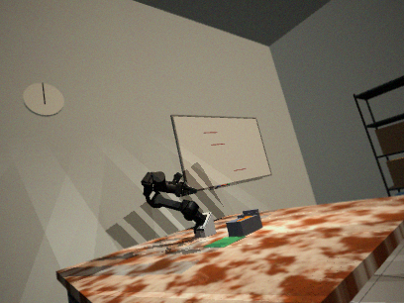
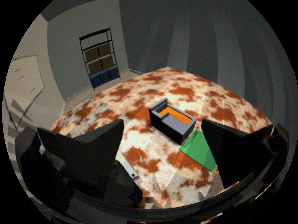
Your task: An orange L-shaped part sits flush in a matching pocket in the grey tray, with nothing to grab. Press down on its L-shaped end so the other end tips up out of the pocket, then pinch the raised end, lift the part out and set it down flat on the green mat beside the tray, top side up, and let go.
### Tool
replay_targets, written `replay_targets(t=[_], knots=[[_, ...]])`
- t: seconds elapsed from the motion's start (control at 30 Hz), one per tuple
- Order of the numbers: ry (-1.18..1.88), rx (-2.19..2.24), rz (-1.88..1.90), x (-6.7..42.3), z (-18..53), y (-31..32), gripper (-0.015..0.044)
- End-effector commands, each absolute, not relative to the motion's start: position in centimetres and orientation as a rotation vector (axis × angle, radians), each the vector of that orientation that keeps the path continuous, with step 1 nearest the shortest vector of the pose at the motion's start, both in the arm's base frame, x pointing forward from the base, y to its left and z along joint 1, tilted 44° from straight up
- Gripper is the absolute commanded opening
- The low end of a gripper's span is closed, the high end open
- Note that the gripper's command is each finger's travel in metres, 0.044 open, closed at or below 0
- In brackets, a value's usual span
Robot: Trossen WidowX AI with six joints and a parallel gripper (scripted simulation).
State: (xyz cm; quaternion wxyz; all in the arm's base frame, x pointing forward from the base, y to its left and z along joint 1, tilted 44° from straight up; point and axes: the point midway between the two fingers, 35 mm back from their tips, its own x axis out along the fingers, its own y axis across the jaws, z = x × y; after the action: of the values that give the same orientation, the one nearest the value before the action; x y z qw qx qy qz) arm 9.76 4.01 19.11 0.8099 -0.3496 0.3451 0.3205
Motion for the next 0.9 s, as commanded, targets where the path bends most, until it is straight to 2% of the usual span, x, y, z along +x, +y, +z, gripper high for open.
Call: replay_targets(t=[0.0,0.23,0.27,0.6,0.87], knots=[[0.744,-0.742,0.685,9.8,19.1,4.0,0.0374],[0.929,-0.646,0.689,12.5,18.9,3.7,0.0190],[0.969,-0.621,0.678,12.9,18.8,3.6,0.0180],[1.389,-0.459,0.477,18.6,16.2,5.1,0.0180],[1.605,-0.439,0.162,22.9,12.0,7.6,0.0180]])
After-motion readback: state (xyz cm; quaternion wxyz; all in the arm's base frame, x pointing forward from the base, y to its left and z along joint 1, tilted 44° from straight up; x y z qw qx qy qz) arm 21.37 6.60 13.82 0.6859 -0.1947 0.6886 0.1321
